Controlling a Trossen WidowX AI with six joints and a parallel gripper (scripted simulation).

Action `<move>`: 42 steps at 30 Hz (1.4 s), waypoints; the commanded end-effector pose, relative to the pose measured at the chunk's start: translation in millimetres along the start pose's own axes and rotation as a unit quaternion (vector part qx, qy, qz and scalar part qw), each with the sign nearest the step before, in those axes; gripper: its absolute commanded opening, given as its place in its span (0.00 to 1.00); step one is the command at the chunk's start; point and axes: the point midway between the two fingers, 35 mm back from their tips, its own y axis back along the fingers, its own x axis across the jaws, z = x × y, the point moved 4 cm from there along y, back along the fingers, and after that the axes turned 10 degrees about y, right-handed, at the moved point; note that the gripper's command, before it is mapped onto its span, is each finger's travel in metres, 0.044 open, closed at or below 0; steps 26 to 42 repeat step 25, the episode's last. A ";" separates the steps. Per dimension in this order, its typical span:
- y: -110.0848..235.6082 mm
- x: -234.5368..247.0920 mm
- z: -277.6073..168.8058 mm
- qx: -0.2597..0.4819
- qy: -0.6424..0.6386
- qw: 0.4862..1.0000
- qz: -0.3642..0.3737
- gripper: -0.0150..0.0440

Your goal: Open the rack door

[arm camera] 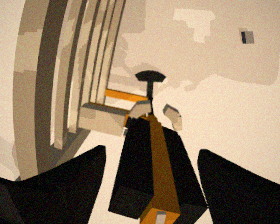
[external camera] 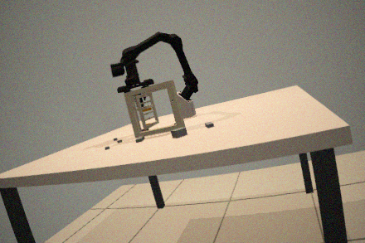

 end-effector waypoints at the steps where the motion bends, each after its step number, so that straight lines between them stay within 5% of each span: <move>1: 4.8 -1.1 0.6 0.000 0.002 1.000 -0.001 0.74; 42: 36.0 -2.4 1.1 0.001 0.002 1.000 -0.002 0.74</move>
